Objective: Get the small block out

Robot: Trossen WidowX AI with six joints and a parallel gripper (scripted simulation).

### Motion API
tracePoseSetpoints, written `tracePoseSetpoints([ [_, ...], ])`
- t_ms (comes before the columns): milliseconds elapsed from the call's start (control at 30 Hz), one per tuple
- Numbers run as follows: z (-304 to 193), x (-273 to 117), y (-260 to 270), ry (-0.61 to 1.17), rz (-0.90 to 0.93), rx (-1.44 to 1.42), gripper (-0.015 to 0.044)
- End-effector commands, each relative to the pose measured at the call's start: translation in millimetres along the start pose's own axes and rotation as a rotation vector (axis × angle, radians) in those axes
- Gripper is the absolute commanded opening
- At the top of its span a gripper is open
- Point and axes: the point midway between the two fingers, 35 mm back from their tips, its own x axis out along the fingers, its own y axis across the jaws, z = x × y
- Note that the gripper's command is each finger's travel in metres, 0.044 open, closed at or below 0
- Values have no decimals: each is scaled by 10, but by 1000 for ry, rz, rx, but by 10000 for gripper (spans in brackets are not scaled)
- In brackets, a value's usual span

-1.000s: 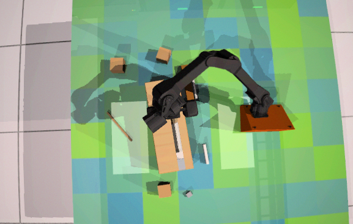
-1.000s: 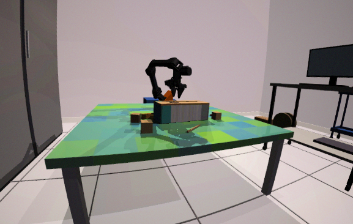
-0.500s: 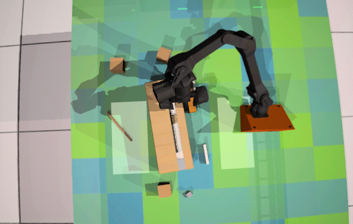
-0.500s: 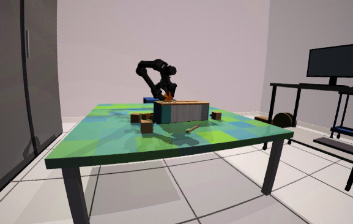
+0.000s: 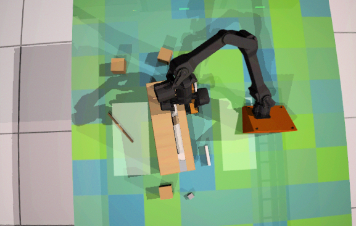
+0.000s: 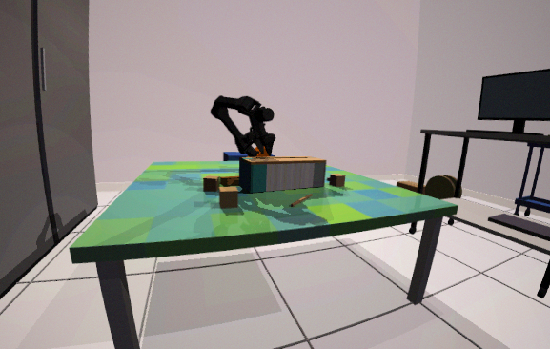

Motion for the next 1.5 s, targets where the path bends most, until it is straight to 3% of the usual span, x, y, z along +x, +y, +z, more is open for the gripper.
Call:
tracePoseSetpoints([
  [0, 20, 67, -12, -1, -2, -5, 400],
  [1067, 202, 554, -30, -4, -2, -5, 400],
  [1467, -69, 593, -23, 2, -3, -5, 400],
])
